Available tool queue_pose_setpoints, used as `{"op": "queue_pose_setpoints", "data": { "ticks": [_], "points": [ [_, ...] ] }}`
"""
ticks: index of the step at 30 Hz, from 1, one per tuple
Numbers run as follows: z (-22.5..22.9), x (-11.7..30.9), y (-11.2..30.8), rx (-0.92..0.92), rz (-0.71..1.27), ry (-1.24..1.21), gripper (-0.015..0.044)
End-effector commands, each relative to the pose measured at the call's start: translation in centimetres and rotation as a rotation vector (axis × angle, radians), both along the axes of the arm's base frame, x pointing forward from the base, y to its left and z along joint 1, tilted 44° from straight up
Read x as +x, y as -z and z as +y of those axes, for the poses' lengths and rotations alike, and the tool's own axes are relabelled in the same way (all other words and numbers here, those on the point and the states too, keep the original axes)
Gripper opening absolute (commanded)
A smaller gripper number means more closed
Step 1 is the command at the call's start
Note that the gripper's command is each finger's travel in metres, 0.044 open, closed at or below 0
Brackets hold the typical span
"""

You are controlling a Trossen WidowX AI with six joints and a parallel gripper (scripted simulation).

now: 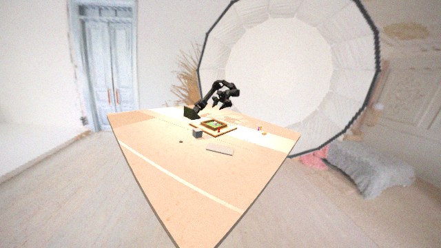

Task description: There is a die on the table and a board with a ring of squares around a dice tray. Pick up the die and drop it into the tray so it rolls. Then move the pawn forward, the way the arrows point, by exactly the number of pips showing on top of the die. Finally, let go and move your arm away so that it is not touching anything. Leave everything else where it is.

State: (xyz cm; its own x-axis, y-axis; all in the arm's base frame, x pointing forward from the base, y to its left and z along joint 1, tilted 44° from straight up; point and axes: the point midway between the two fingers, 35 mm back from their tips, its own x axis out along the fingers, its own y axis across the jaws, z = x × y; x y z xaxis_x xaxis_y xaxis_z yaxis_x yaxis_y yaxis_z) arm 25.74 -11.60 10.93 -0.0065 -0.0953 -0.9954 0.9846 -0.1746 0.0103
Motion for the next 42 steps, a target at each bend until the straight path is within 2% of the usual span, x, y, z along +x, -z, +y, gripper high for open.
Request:
{"op": "queue_pose_setpoints", "data": {
  "ticks": [1, 3, 5, 8, 11, 16, 17, 18, 21, 27, 34, 42],
  "points": [
    [-0.3, -0.1, -0.3, 0.015, 0.007, -0.012, 0.0440],
    [0.1, -0.3, 1.0, 0.154, 0.030, -0.035, 0.0440],
    [0.6, -0.5, 2.7, 0.376, 0.028, -0.053, 0.0440],
    [1.0, -0.2, 4.0, 0.696, -0.063, -0.040, 0.0440],
    [0.9, 0.2, 4.3, 0.833, -0.141, -0.016, 0.0440],
    [0.9, 0.2, 4.3, 0.833, -0.141, -0.016, 0.0440],
    [1.0, -0.4, 4.5, 0.754, -0.078, -0.017, 0.0440],
    [1.0, -0.4, 4.5, 0.754, -0.078, -0.017, 0.0440],
    [0.6, 0.5, 4.7, 0.752, -0.124, -0.156, 0.0361],
    [-1.0, 3.7, 5.8, 0.709, -0.314, -0.732, 0.0204],
    [-2.5, 7.4, 7.6, 0.580, -0.537, -1.396, 0.0200],
    [-3.3, 9.7, 9.2, 0.464, -0.666, -1.766, 0.0200]
  ]
}}
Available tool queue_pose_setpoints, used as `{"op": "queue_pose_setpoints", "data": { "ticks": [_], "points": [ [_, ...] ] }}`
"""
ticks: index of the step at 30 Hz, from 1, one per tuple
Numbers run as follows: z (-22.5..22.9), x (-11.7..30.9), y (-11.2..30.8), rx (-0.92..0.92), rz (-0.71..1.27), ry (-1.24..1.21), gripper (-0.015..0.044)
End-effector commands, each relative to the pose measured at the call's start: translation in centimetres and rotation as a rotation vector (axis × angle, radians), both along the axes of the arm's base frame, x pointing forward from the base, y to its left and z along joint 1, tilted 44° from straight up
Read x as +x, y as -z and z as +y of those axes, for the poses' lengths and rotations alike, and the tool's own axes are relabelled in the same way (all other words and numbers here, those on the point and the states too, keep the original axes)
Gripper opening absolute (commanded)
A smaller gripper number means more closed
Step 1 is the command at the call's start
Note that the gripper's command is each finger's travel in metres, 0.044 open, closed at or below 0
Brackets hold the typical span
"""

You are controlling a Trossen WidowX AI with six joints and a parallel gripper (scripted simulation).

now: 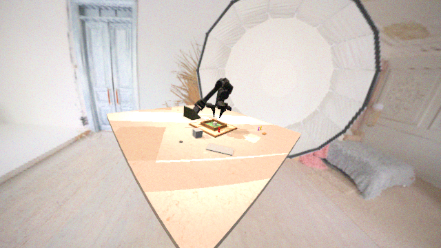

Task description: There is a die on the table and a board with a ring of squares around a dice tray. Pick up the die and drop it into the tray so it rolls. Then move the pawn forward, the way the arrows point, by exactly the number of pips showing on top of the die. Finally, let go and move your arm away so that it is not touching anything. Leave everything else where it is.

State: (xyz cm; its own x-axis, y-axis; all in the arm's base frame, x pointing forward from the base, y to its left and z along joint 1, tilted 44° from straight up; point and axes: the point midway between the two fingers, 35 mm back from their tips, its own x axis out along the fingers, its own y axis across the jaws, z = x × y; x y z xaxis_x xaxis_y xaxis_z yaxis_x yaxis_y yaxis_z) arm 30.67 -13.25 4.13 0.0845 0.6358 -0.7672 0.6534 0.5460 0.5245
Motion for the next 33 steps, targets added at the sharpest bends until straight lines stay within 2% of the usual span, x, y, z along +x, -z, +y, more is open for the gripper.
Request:
{"op": "queue_pose_setpoints", "data": {
  "ticks": [1, 10, 33],
  "points": [
    [-1.8, 4.9, 2.6, -0.056, -0.592, -0.642, 0.0200],
    [-2.2, 6.4, 3.7, -0.093, -0.854, -0.929, 0.0200],
    [-2.1, 6.3, 3.7, -0.093, -0.857, -0.933, 0.0200]
  ]
}}
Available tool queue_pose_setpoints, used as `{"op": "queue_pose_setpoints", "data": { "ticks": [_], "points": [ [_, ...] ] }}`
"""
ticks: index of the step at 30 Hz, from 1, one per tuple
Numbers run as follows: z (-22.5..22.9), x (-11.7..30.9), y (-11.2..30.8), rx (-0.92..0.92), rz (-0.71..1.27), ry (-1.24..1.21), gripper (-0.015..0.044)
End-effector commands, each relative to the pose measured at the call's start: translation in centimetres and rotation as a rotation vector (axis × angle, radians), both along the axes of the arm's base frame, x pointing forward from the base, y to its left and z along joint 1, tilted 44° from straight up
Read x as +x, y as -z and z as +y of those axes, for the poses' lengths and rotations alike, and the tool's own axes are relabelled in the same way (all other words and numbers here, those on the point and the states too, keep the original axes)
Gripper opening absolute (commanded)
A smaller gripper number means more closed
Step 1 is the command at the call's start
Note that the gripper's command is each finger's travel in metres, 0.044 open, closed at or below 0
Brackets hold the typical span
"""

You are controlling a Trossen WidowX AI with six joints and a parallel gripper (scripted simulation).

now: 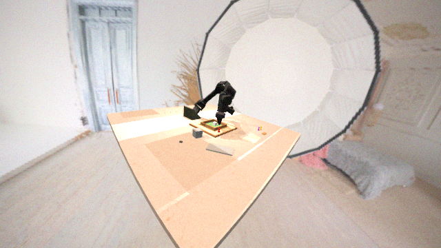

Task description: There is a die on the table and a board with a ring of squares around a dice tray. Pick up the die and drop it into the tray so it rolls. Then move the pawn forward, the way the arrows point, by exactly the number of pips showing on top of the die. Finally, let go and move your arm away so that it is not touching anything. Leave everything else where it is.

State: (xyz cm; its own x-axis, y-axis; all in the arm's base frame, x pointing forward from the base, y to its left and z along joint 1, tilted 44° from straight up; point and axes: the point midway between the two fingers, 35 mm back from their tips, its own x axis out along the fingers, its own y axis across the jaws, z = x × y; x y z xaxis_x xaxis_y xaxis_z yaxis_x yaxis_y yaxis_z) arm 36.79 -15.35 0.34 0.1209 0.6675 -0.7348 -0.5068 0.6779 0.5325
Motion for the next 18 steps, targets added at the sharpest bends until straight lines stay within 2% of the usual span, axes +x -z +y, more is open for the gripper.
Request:
{"op": "queue_pose_setpoints", "data": {
  "ticks": [1, 18],
  "points": [
    [0.0, 0.2, -0.1, -0.001, -0.019, -0.014, 0.0200],
    [1.9, 0.6, 2.0, -0.001, -0.019, -0.014, 0.0200]
  ]
}}
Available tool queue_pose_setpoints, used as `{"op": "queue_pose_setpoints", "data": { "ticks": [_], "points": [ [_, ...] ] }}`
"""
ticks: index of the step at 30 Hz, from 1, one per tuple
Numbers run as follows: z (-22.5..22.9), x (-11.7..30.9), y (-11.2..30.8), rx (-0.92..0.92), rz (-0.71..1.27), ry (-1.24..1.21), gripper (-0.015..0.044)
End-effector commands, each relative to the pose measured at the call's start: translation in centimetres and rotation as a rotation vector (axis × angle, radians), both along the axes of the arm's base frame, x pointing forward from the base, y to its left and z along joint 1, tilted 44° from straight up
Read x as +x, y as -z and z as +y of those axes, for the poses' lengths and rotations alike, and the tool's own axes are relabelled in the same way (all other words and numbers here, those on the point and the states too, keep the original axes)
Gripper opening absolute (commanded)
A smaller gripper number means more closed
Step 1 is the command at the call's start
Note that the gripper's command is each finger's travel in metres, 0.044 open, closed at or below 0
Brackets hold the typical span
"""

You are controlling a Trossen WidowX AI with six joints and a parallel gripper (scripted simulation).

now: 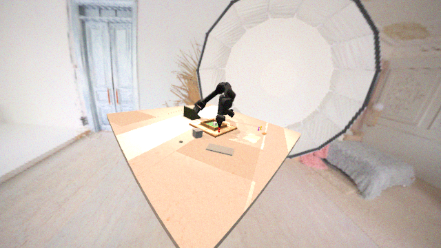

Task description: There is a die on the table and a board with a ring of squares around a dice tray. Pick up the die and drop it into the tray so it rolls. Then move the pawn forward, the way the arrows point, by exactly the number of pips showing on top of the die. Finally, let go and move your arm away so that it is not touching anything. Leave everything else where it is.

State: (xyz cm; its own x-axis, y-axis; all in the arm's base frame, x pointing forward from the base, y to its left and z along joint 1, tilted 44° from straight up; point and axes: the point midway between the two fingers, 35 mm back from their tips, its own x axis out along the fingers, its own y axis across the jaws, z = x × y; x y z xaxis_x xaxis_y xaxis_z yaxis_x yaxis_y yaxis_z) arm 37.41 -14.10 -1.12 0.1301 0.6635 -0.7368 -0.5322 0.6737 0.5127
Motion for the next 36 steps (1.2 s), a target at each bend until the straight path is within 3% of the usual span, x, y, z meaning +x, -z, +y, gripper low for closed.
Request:
{"op": "queue_pose_setpoints", "data": {
  "ticks": [1, 18, 24, 30, 36],
  "points": [
    [0.8, 0.0, 0.7, 0.008, 0.008, 0.003, 0.0200],
    [2.5, 0.2, 2.5, 0.009, 0.007, 0.002, 0.0200],
    [2.5, 0.2, 2.5, 0.009, 0.007, 0.002, 0.0043],
    [2.5, 0.2, 2.5, 0.009, 0.007, 0.002, 0.0002],
    [1.9, 0.3, 2.0, 0.008, 0.008, 0.007, 0.0000]
  ]
}}
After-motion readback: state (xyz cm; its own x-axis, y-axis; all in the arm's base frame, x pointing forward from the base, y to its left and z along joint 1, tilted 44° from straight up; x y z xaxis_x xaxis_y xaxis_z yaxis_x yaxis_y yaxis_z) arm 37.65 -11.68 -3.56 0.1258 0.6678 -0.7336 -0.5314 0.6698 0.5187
